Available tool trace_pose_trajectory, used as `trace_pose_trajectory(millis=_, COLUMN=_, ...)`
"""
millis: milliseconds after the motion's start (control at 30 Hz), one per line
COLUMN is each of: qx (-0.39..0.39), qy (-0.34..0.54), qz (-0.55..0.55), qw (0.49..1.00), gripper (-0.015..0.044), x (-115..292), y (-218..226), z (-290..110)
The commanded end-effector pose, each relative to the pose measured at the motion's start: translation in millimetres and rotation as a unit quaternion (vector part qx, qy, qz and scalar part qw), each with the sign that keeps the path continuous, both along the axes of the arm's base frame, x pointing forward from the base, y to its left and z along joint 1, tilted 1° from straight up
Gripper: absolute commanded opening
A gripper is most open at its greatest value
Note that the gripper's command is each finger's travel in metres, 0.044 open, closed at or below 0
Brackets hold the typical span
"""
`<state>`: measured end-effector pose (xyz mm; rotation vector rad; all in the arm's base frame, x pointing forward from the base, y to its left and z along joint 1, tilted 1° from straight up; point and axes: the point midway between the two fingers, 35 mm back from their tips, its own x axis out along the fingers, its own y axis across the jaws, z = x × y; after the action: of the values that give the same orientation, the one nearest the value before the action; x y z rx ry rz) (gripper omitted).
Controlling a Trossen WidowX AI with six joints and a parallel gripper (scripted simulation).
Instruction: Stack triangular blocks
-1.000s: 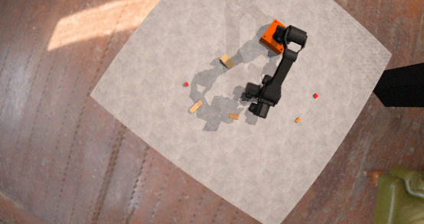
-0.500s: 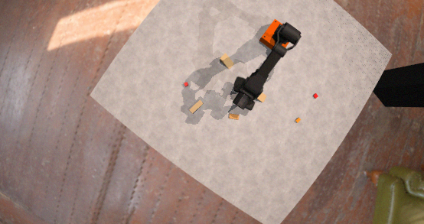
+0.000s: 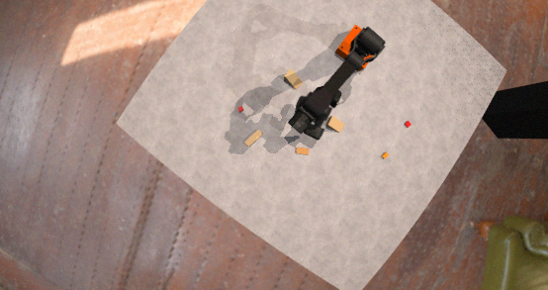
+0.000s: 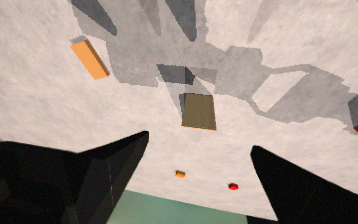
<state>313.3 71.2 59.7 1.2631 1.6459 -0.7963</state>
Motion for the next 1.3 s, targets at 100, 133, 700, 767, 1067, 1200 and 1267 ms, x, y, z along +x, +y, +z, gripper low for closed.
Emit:
trace_pose_trajectory(millis=100, qx=0.004, qy=0.001, qz=0.001, qw=1.000, gripper=0.0440, x=0, y=5, z=-11)
trace_pose_trajectory(millis=133, qx=0.004, qy=0.001, qz=0.001, qw=1.000, gripper=0.0440, x=0, y=5, z=-12)
trace_pose_trajectory(millis=700, qx=0.004, qy=0.001, qz=0.002, qw=1.000, gripper=0.0440, x=-1, y=17, z=-37)
trace_pose_trajectory(millis=767, qx=0.004, qy=0.001, qz=0.002, qw=1.000, gripper=0.0440, x=-1, y=18, z=-40)
trace_pose_trajectory(millis=1067, qx=0.005, qy=0.001, qz=0.002, qw=1.000, gripper=0.0440, x=-3, y=24, z=-54)
trace_pose_trajectory(millis=1200, qx=0.005, qy=0.002, qz=0.001, qw=1.000, gripper=0.0440, x=-4, y=27, z=-60)
trace_pose_trajectory(millis=1267, qx=0.005, qy=0.002, qz=0.001, qw=1.000, gripper=0.0440, x=-5, y=28, z=-63)
